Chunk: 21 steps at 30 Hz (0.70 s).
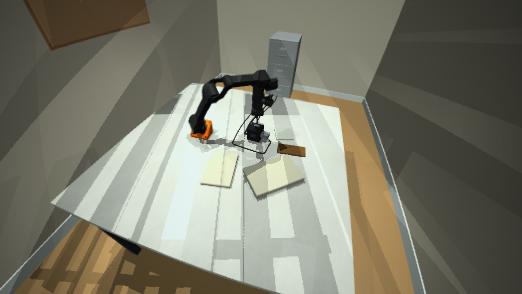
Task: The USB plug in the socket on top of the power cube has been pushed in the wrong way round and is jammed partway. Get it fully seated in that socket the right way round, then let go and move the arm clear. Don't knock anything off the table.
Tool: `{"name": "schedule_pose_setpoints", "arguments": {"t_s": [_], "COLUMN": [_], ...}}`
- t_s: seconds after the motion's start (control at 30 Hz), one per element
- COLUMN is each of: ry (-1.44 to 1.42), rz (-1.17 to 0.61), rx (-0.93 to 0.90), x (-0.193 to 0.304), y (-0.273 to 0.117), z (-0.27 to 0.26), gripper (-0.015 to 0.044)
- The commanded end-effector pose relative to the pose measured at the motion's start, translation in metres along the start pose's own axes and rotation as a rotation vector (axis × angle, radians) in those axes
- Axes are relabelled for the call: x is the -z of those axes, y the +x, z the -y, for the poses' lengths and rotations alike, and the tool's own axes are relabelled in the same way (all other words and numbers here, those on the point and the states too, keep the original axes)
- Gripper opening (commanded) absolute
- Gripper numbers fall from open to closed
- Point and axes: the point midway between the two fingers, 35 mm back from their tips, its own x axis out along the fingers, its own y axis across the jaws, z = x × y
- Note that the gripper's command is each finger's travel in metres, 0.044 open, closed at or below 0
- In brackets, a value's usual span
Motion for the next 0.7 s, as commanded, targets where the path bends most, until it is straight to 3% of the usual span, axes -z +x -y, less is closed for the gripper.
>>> {"name": "schedule_pose_setpoints", "arguments": {"t_s": [0.0, 0.67], "ry": [0.089, 0.613], "rz": [0.0, 0.0], "rx": [0.0, 0.0], "x": [0.0002, 0.0002], "y": [0.0001, 0.0001], "z": [-0.0001, -0.0001], "gripper": [0.0, 0.0]}}
